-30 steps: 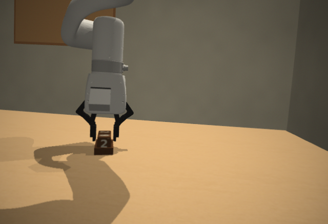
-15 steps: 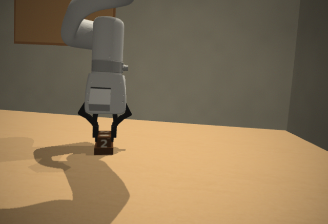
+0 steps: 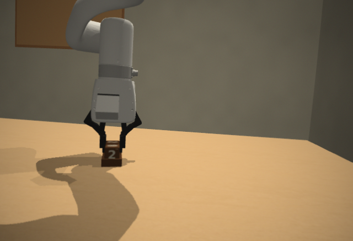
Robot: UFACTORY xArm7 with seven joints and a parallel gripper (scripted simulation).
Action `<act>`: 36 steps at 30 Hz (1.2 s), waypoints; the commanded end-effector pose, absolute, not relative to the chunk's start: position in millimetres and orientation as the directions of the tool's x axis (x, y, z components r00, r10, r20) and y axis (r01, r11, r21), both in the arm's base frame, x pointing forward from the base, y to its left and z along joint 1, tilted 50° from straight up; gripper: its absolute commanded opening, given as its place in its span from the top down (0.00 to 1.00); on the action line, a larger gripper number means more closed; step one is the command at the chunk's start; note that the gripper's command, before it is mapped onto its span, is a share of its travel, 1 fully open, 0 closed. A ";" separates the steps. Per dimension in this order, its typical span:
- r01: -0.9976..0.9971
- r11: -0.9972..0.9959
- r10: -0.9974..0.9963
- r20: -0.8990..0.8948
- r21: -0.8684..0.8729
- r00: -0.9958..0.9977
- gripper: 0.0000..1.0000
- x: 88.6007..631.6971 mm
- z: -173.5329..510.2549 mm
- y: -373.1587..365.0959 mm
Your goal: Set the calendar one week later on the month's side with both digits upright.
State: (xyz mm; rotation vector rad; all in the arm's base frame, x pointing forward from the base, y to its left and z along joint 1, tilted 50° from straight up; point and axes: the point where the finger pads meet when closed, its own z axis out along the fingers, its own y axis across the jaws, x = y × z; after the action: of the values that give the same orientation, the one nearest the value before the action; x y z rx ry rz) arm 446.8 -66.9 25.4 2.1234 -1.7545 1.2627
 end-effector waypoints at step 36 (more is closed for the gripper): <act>-0.854 -0.327 -0.763 0.646 -0.404 -0.014 0.71 395.9 89.5 -10.6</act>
State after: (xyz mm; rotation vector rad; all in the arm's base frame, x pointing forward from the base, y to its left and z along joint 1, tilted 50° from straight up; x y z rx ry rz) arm 403.7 -19.9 78.4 2.1298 -1.7529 1.2705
